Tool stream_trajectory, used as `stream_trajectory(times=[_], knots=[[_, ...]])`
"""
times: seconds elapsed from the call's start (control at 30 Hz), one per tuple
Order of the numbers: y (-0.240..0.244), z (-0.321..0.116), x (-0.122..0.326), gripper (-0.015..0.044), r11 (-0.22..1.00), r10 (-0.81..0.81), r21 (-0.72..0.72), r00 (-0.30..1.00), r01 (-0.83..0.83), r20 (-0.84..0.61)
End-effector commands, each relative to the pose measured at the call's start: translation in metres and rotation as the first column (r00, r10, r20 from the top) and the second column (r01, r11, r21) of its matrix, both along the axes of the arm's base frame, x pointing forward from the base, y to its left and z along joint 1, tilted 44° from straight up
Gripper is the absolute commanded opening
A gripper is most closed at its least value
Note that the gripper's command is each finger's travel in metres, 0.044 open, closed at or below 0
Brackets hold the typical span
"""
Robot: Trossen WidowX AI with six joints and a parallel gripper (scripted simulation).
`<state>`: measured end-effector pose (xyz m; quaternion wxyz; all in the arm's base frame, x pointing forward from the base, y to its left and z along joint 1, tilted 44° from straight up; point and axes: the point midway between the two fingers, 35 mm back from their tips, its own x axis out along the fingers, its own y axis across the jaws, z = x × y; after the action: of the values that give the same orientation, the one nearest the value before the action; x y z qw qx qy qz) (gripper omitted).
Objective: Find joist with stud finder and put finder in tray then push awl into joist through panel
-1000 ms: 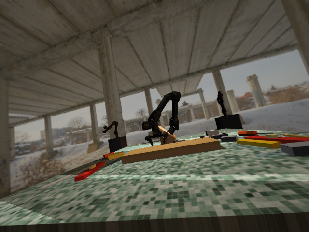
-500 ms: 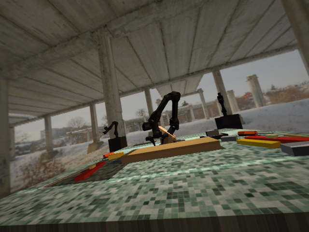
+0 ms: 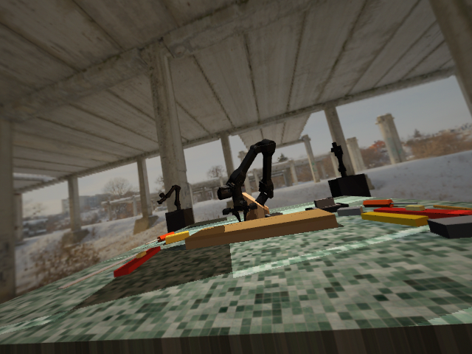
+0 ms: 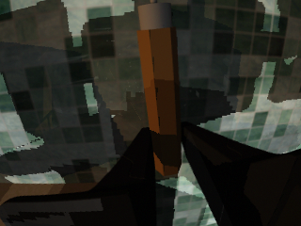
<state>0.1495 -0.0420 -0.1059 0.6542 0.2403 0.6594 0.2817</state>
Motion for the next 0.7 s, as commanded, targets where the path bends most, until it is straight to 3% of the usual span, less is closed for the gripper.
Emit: stream_trajectory(times=[0.0, 0.67], knots=[[-0.008, 0.005, 0.002, 0.0000, 1.000, -0.003, -0.002, 1.000, 0.003, -0.001], [-0.086, 0.088, -0.005, 0.0000, 1.000, -0.002, -0.004, 1.000, 0.002, -0.003]])
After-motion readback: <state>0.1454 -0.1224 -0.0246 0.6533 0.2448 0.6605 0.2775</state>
